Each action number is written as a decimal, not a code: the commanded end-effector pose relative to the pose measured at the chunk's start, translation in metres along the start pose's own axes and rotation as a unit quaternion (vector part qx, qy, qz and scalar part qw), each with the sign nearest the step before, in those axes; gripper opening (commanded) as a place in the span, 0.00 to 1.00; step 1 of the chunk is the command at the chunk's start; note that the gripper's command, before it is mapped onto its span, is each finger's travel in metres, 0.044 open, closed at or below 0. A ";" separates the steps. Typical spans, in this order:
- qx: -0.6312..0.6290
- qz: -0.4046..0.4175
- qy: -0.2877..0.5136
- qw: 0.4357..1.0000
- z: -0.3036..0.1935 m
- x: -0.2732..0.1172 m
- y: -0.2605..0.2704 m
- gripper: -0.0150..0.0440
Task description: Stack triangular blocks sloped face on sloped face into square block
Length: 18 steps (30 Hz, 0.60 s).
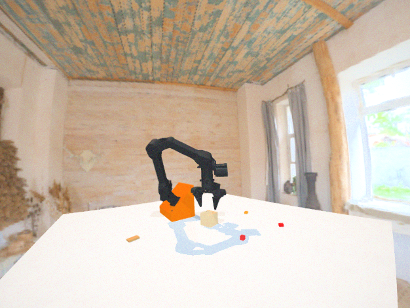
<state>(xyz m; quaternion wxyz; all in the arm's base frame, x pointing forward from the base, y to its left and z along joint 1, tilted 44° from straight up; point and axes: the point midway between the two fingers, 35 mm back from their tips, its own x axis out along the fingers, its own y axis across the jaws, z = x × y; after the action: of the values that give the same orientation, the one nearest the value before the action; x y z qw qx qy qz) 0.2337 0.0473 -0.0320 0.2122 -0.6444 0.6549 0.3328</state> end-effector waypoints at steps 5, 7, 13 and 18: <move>0.004 -0.004 -0.004 1.000 -0.001 -0.061 0.005 1.00; 0.004 -0.004 -0.004 1.000 -0.001 -0.061 0.005 1.00; 0.002 -0.015 -0.006 1.000 0.000 -0.057 0.001 1.00; 0.002 -0.015 -0.006 1.000 0.000 -0.057 0.001 1.00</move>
<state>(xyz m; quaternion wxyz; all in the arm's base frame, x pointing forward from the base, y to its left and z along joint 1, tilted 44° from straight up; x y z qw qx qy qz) 0.2365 0.0873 0.0085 0.2216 -0.6509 0.6461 0.3314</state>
